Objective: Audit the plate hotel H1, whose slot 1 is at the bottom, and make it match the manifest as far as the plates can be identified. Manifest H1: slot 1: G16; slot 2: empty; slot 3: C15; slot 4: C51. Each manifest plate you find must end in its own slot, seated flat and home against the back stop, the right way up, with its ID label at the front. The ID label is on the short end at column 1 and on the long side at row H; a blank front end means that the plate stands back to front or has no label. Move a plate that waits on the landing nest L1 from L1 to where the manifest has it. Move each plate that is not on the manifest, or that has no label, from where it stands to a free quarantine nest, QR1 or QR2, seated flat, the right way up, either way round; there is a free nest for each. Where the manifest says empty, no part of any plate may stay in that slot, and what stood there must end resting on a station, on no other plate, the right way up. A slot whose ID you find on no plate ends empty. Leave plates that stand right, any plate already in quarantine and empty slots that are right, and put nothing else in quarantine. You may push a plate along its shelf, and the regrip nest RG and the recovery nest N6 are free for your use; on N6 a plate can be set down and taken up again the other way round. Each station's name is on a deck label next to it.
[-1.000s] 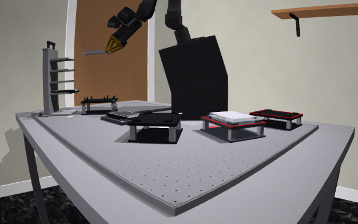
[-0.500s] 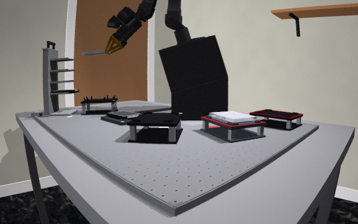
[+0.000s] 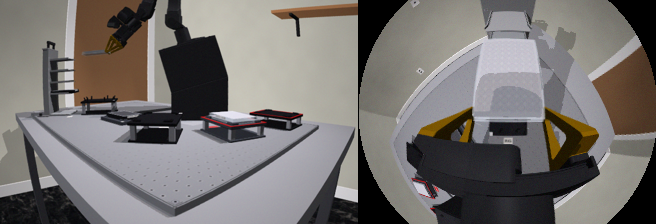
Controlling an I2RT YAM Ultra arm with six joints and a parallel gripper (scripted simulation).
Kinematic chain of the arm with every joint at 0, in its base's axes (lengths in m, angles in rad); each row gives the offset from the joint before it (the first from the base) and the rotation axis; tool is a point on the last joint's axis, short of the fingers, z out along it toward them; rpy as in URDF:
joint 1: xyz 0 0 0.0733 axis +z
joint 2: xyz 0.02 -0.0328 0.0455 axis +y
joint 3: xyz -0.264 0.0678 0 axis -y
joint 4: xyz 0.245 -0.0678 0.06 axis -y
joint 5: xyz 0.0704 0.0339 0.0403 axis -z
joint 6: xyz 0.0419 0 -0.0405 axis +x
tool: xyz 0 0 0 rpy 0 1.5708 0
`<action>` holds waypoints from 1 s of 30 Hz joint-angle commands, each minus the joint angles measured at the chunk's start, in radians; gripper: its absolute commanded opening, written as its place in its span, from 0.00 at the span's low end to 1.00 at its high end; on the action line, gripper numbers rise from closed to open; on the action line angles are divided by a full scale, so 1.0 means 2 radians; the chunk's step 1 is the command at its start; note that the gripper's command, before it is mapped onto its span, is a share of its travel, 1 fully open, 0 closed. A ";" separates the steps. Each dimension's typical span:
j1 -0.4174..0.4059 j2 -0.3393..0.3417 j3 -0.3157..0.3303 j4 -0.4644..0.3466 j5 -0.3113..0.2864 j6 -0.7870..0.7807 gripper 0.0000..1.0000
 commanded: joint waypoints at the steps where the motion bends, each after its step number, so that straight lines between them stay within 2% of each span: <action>1: 0.000 -0.001 0.001 0.007 -0.003 0.000 0.86; 30: 0.019 0.037 0.045 0.005 0.014 0.010 0.86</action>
